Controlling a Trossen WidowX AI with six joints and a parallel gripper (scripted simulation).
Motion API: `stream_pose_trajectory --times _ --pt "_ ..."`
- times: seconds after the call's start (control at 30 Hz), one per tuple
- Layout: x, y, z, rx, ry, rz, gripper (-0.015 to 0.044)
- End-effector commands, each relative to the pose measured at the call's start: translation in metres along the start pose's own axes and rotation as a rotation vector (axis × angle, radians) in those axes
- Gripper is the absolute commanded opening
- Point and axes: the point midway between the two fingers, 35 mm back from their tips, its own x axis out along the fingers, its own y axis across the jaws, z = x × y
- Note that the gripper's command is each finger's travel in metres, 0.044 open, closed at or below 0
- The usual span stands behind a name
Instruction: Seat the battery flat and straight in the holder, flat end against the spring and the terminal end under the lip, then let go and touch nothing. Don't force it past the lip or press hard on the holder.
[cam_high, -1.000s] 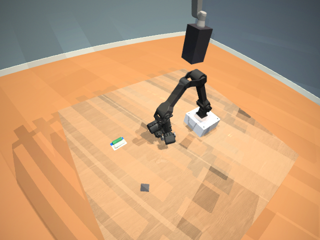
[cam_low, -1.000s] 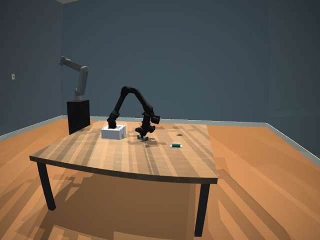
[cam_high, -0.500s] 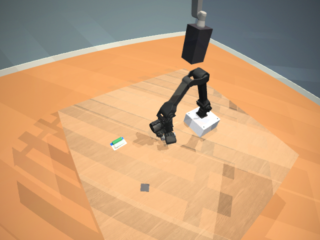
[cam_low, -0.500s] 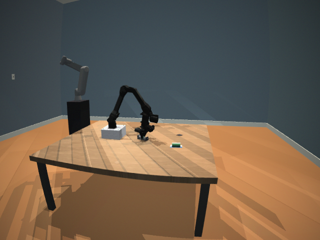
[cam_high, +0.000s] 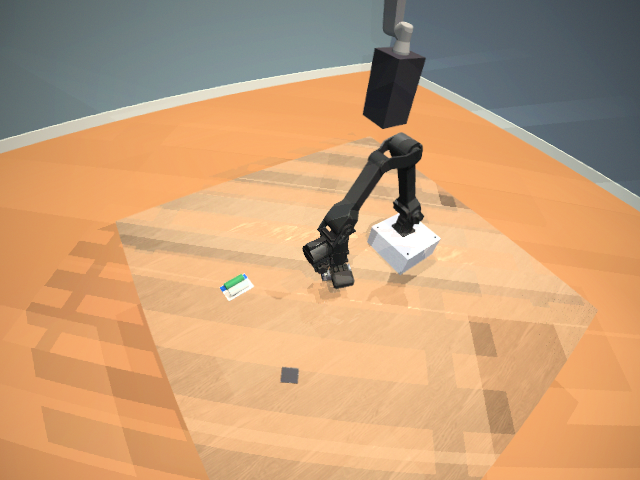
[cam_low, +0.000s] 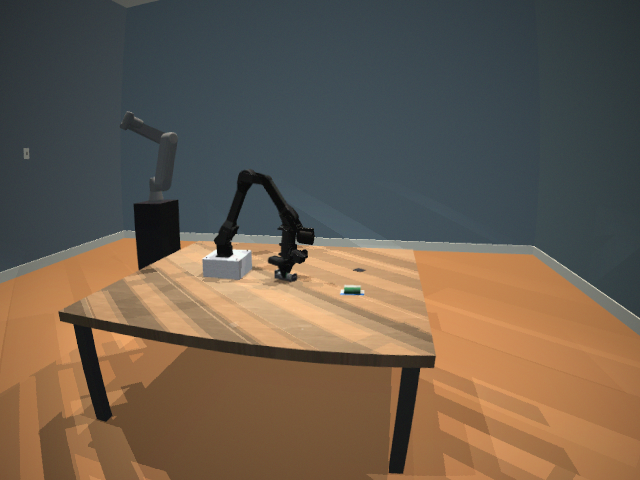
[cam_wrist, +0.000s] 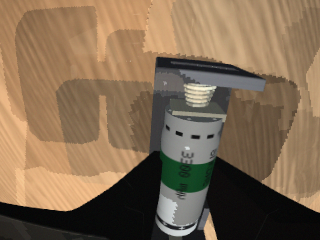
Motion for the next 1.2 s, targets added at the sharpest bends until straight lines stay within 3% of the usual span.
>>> stream_pose_trajectory --times 0.0,1.1,1.17 --pt "-0.001 0.000 0.003 0.007 -0.021 -0.004 0.0079" --pt "0.002 -0.001 -0.010 0.008 -0.030 0.004 0.0079" --pt "0.002 -0.001 -0.010 0.008 -0.030 0.004 0.0131"
